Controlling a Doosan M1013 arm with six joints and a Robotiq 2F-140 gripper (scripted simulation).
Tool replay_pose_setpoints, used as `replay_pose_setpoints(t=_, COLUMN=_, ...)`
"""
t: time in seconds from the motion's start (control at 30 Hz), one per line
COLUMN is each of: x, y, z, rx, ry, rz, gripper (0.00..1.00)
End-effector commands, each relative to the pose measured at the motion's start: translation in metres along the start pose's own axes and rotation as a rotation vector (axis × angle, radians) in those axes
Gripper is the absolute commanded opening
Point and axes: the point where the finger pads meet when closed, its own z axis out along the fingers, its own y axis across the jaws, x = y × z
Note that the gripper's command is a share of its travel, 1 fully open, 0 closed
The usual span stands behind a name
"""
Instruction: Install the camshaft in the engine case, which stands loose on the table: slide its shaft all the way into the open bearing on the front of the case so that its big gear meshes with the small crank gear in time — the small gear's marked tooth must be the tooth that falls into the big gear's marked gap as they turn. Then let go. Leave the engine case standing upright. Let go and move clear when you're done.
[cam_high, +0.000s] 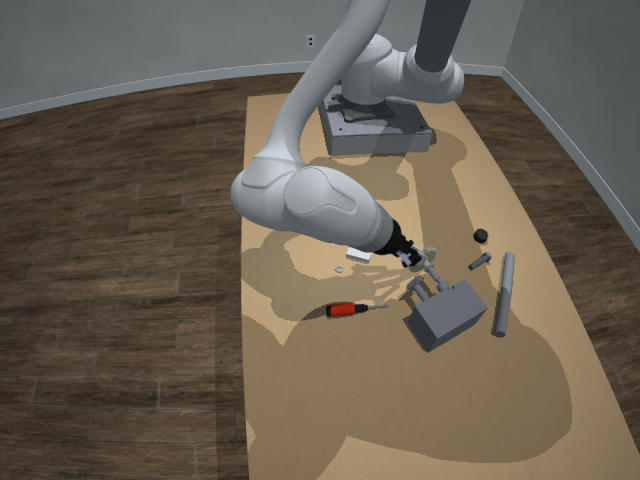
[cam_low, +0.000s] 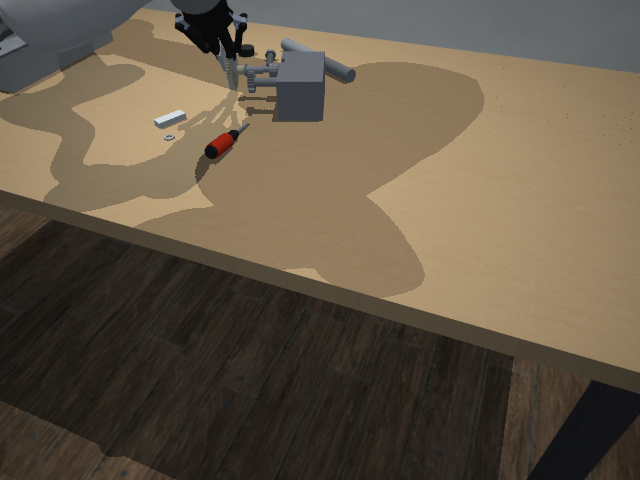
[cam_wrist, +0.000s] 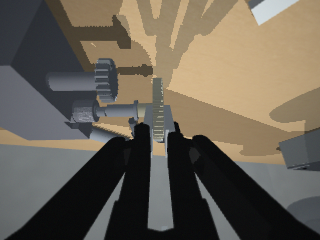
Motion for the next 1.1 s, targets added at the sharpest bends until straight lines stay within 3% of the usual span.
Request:
replay_pose_setpoints(t=0.0, x=-0.0023, y=-0.0032, z=0.0015, rx=0.003, ry=-0.009, rz=0.007, gripper=0.05)
replay_pose_setpoints(t=1.07, x=-0.0023, y=-0.0099, z=0.0015, rx=0.003, ry=-0.009, rz=0.007, gripper=0.05)
